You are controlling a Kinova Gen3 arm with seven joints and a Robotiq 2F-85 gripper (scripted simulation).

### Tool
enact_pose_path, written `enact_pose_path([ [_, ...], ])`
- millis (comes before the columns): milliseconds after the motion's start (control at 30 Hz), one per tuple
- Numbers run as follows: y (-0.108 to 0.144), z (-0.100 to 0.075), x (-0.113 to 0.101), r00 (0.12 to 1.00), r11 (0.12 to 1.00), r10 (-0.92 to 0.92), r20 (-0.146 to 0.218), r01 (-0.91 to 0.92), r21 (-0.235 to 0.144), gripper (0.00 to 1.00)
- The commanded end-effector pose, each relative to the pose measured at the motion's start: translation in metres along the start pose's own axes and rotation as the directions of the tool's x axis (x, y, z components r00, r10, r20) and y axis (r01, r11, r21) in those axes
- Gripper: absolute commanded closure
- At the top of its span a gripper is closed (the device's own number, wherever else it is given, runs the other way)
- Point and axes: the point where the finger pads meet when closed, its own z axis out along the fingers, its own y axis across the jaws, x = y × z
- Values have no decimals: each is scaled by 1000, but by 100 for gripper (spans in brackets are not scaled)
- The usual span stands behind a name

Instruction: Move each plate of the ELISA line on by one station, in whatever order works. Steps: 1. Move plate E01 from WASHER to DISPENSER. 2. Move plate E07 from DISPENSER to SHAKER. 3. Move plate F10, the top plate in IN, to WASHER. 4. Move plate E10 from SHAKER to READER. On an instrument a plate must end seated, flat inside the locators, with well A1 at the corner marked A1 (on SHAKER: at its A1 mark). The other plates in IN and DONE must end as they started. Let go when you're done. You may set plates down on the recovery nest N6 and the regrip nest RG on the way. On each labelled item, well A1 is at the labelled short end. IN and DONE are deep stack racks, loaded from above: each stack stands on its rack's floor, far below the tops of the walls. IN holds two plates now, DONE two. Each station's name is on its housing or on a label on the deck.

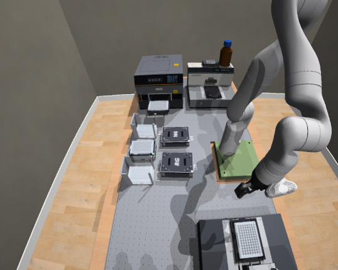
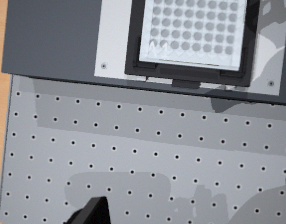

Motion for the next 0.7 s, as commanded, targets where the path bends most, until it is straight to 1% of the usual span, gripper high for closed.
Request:
enact_pose_path([
  [0, 1, 0, 7, 1000, 1000, 0, -1, 0, 0, 0],
  [233, 3, 0, 30, 1000, 1000, 0, -1, 0, 0, 0],
  [333, 6, 0, 40, 993, 993, 120, -1, -120, 0, 0],
  [433, 8, 0, 50, 992, 992, 122, -1, -122, 0, 0],
  [500, 8, 0, 50, 992, 992, 122, -1, -122, 0, 0],
  [667, 12, 0, 66, 992, 992, 122, -1, -122, 0, 0],
])
